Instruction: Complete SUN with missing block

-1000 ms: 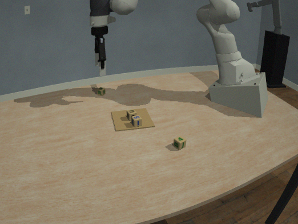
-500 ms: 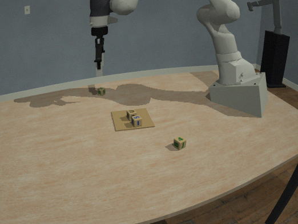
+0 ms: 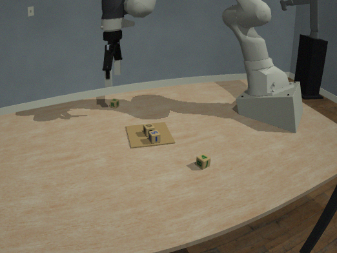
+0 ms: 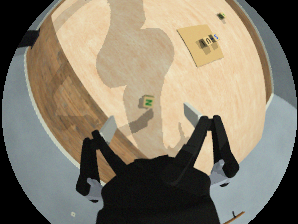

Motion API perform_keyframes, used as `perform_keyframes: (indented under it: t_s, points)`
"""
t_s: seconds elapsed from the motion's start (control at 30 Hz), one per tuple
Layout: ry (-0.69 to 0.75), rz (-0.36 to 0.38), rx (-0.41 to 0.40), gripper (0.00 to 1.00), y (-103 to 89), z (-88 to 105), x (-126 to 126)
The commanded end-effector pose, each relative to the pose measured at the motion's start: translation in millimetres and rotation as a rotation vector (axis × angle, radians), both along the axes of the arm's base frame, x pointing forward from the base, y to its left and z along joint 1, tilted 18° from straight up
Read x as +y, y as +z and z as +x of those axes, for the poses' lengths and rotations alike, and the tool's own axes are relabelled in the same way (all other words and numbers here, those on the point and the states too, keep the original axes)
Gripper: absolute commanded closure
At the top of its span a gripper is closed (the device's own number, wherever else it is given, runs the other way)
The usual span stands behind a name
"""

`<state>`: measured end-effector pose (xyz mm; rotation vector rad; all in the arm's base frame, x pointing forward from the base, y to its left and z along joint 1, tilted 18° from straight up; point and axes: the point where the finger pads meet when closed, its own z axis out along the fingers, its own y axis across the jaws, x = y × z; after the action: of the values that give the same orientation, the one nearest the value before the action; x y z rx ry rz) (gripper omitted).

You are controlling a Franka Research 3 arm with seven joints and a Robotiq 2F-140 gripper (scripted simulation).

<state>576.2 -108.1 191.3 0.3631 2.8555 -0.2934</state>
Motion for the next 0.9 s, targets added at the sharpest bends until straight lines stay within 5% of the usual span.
perform_keyframes:
  t_s: [0.0, 0.63, 0.67, 0.87]
  points:
    - [-0.132, 0.033, -0.032, 0.00, -1.5, 0.3, -0.1]
    - [-0.304, 0.074, -0.073, 0.00, -3.2, 0.5, -0.1]
    - [-0.304, 0.074, -0.073, 0.60, -3.2, 0.5, -0.1]
    - [-0.304, 0.074, -0.073, 0.60, -3.2, 0.5, -0.1]
